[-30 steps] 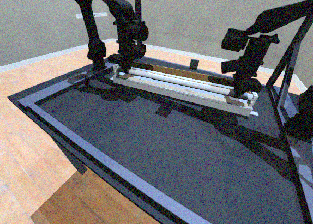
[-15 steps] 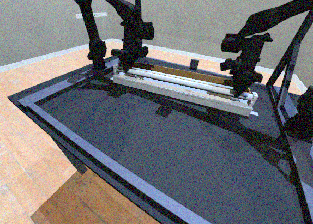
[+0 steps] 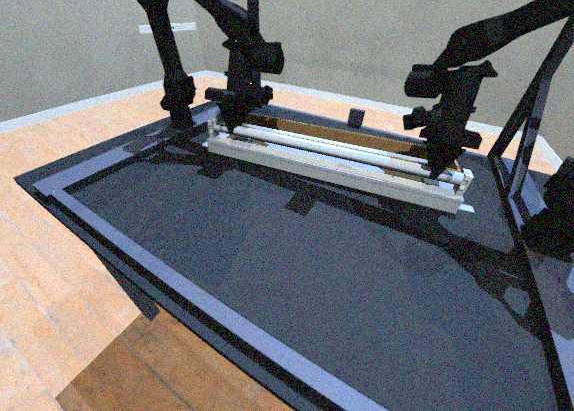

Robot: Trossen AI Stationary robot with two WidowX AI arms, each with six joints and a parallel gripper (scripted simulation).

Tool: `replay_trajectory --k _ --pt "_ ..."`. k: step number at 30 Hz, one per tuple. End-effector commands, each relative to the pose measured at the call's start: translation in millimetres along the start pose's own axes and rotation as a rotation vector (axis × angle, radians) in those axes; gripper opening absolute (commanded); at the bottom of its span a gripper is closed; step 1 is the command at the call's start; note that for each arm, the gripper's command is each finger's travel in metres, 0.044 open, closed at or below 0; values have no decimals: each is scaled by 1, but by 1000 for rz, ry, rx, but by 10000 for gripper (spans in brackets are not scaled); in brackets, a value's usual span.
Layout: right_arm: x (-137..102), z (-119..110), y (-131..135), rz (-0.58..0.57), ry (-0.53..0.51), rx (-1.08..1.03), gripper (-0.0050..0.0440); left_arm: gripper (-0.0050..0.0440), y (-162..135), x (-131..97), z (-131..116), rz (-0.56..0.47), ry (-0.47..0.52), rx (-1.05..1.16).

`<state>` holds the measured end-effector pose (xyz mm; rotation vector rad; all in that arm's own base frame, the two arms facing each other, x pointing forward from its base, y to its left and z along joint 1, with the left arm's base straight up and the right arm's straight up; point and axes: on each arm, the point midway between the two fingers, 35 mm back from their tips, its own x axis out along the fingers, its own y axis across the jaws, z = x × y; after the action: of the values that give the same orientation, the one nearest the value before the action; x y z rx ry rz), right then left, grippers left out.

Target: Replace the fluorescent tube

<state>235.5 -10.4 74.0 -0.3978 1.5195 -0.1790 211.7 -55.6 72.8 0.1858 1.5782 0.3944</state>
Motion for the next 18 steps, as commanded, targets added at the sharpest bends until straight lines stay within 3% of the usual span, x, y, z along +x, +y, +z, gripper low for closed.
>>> replay_trajectory --k 1,5,10,12,18 --pt "-4 2 0 -5 -17 3 150 152 -1 -4 4 -3 -15 -9" --pt "-2 2 1 -8 -9 0 230 230 -2 -8 5 -3 -15 -9" --pt "-9 5 0 -7 -22 6 230 230 -2 -38 5 -13 -21 -13" --pt "-9 5 0 -7 -22 6 230 230 -2 -38 5 -13 -21 -13" --pt "-51 6 0 1 -36 11 230 230 -2 -94 4 -23 -32 -3"
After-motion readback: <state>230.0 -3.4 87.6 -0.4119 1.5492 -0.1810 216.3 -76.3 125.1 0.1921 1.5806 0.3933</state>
